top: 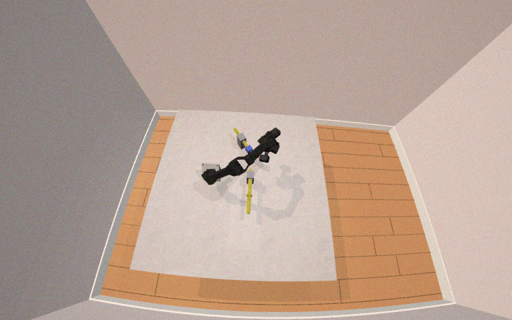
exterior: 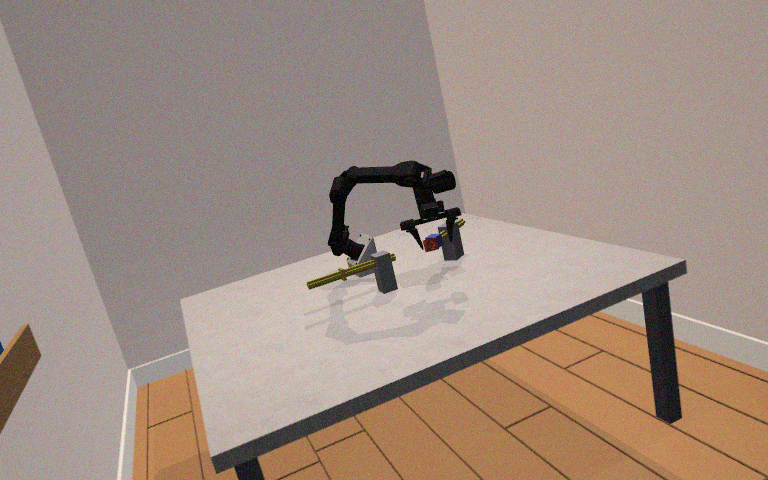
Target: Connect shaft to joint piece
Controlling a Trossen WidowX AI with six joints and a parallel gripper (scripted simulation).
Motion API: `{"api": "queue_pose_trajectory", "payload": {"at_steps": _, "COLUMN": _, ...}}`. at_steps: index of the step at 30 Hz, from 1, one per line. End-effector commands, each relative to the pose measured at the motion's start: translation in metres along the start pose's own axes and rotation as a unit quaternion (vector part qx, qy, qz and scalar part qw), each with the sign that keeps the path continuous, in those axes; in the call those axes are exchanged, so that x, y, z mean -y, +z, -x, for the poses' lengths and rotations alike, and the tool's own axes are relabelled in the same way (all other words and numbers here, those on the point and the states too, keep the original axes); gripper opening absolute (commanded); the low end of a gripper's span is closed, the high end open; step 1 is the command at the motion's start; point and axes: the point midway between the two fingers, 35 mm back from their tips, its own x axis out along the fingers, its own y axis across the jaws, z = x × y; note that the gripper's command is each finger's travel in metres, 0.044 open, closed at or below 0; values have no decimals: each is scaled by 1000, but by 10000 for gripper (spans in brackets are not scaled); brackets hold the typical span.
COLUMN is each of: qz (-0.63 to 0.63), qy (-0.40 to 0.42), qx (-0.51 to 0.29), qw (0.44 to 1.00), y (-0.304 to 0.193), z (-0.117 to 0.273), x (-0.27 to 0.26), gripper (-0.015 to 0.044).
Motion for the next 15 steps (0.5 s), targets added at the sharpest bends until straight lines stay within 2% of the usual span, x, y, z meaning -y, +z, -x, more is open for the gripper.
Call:
{"api": "queue_pose_trajectory", "payload": {"at_steps": 1, "qz": 3, "qy": -4, "qx": 0, "qw": 1000, "y": -6, "z": -17, "x": 3, "gripper": 440}}
{"api": "queue_pose_trajectory", "payload": {"at_steps": 7, "qz": 4, "qy": -4, "qx": 0, "qw": 1000, "y": -9, "z": -21, "x": 3, "gripper": 440}}
{"api": "queue_pose_trajectory", "payload": {"at_steps": 15, "qz": 4, "qy": -3, "qx": -1, "qw": 1000, "y": -39, "z": -14, "x": 1, "gripper": 440}}
